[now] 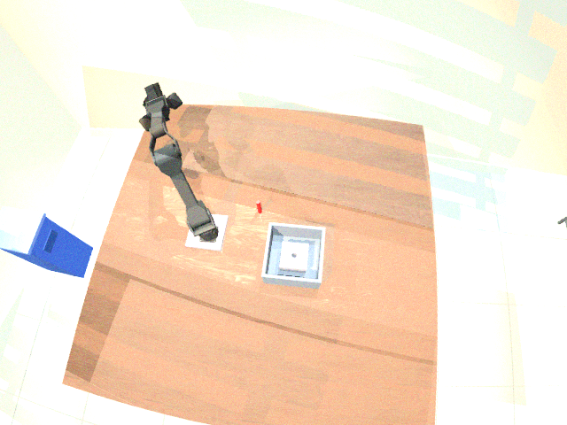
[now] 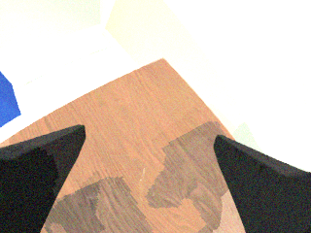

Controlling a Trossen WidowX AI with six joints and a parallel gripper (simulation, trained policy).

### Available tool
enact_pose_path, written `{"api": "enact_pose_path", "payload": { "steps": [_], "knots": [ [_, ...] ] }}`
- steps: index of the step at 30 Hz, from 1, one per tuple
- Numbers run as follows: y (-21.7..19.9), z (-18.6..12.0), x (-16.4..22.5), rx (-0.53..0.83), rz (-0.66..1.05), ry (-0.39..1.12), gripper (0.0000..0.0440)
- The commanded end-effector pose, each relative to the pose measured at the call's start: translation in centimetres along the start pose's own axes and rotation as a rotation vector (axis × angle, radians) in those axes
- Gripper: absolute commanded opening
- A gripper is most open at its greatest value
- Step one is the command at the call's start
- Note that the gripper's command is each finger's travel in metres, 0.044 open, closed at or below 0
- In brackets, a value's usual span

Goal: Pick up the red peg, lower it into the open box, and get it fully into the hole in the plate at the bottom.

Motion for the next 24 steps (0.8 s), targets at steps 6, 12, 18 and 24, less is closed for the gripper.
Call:
{"api": "enact_pose_path", "payload": {
  "steps": [6, 12, 18, 24],
  "knots": [
    [-4.4, -2.6, 4.2, 0.084, 0.255, 0.123, 0.0440],
    [-7.0, -4.8, 7.1, 0.151, 0.440, 0.197, 0.0440],
    [-9.1, -7.1, 10.0, 0.224, 0.626, 0.264, 0.0440],
    [-10.7, -9.6, 12.9, 0.301, 0.813, 0.322, 0.0440]
  ]
}}
Point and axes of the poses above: the point midway between the two fingers, 35 mm back from their tips, its own z axis out along the fingers, its own y axis across the jaws, x = y × z, the point moved 5 cm from there along -z, back along the fingers, and after that the axes turned 1 degree about z, right-handed, at the moved point
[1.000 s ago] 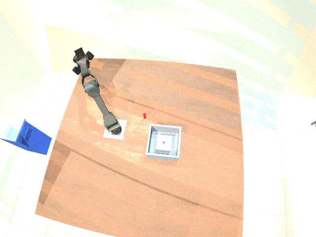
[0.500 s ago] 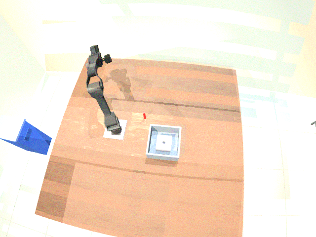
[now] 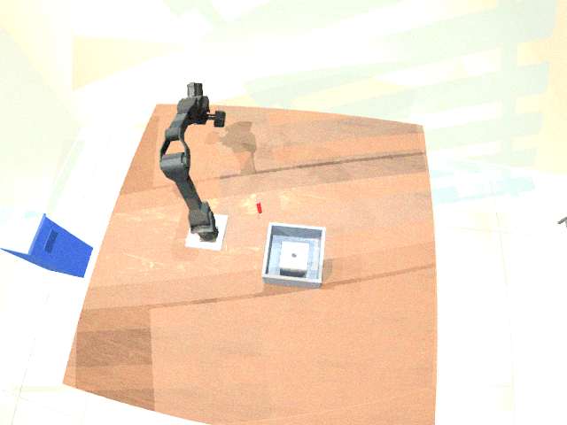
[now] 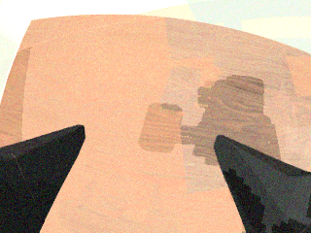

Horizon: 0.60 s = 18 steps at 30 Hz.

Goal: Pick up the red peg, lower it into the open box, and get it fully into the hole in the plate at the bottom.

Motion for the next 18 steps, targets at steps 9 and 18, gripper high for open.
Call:
{"api": "enact_pose_path", "payload": {
  "steps": [9, 18],
  "knots": [
    [-6.4, -2.2, 3.2, 0.138, 0.361, 0.098, 0.0440],
    [-10.4, -4.3, 6.0, 0.247, 0.652, 0.151, 0.0440]
  ]
}}
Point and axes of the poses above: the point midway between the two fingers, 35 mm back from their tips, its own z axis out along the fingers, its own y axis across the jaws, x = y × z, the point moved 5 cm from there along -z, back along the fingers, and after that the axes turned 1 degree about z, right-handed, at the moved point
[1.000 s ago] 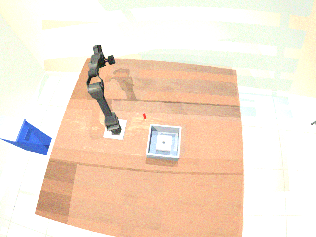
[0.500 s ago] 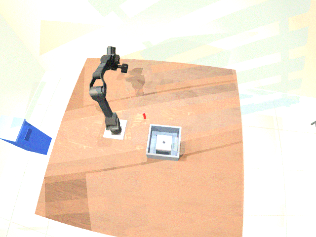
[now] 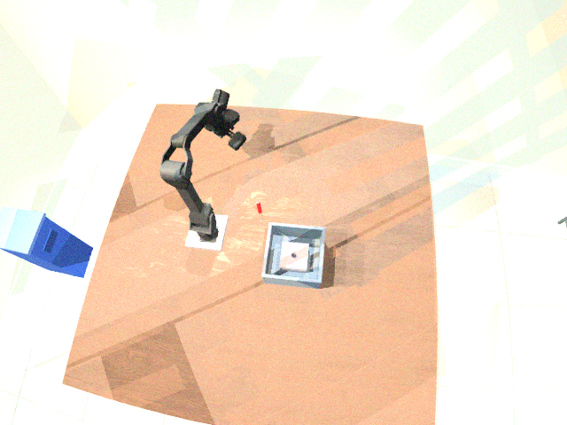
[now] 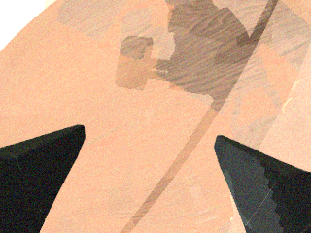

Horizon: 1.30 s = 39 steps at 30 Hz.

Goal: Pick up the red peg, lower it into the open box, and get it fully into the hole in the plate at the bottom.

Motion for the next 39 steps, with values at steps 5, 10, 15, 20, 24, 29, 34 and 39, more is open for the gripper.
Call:
{"api": "enact_pose_path", "payload": {
  "steps": [5, 10, 15, 20, 24, 29, 34, 39],
  "knots": [
    [-4.2, -0.6, 0.7, 0.089, 0.239, 0.041, 0.0440],
    [-6.7, -1.2, 1.2, 0.145, 0.403, 0.061, 0.0440],
    [-9.2, -1.8, 1.9, 0.199, 0.568, 0.077, 0.0440],
    [-11.5, -2.3, 2.6, 0.252, 0.734, 0.088, 0.0440],
    [-13.2, -2.7, 3.3, 0.293, 0.867, 0.095, 0.0440],
    [-15.3, -2.9, 4.4, 0.345, 1.033, 0.102, 0.0440],
    [-17.3, -2.9, 5.7, 0.399, 1.199, 0.107, 0.0440],
    [-19.2, -2.6, 7.1, 0.453, 1.361, 0.106, 0.0440]
  ]
}}
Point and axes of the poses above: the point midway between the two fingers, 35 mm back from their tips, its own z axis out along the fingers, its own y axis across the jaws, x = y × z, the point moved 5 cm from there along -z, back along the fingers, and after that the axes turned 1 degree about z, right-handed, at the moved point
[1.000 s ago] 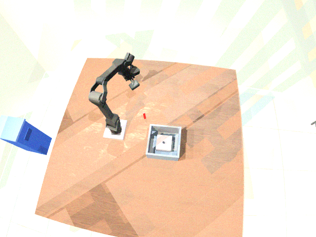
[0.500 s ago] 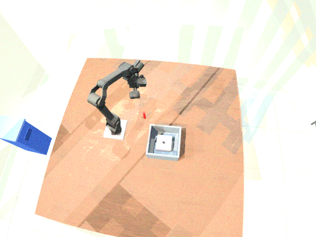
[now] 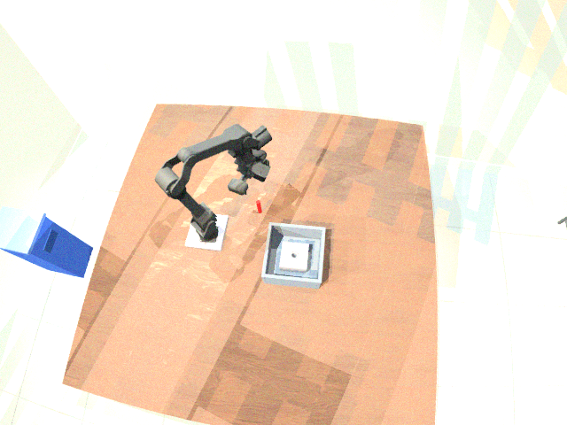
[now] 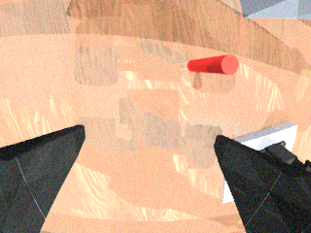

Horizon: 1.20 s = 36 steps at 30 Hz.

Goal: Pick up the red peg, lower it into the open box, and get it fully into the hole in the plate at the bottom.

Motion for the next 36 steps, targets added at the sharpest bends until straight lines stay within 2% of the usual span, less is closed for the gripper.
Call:
{"api": "enact_pose_path", "payload": {
  "steps": [1, 9, 18, 20, 32, 34, 36],
  "knots": [
    [-1.1, 0.9, -0.8, 0.037, 0.104, 0.000, 0.0440],
    [-2.6, 3.5, -2.2, 0.073, 0.273, -0.021, 0.0437],
    [-3.3, 7.0, -3.2, 0.082, 0.339, -0.071, 0.0412],
    [-3.4, 7.6, -3.4, 0.087, 0.345, -0.075, 0.0371],
    [-3.8, 9.5, -4.4, 0.140, 0.398, -0.072, 0.0058],
    [-3.8, 9.6, -4.5, 0.152, 0.402, -0.071, 0.0017],
    [-4.0, 8.9, -5.1, 0.157, 0.401, -0.104, 0.0011]
  ]
}}
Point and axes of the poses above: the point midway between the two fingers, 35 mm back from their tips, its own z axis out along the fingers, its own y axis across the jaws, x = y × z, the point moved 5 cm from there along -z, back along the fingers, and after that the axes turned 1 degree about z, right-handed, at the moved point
